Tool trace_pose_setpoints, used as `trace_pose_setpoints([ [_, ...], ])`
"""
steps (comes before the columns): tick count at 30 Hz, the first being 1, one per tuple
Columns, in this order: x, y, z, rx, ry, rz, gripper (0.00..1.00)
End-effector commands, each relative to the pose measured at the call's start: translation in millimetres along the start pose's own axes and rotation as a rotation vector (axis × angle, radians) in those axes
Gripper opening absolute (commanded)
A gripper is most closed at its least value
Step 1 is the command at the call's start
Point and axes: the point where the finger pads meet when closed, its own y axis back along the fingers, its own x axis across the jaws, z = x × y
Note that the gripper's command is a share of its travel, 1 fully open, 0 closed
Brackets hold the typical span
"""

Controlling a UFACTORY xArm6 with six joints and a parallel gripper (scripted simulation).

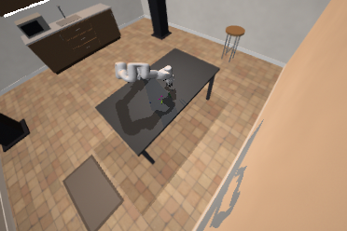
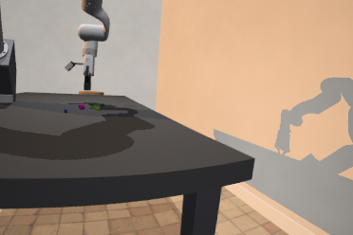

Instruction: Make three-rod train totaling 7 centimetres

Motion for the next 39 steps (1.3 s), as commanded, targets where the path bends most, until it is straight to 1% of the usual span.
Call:
trace_pose_setpoints([
  [1, 1, 1, 1, -0.002, -0.001, 0.002, 0.24],
  [18, 1, -3, 1, -0.002, -0.001, 0.002, 0.24],
  [29, 1, -14, 1, -0.002, -0.001, 0.002, 0.24],
  [39, 1, -29, 1, -0.002, -0.001, 0.002, 0.24],
])
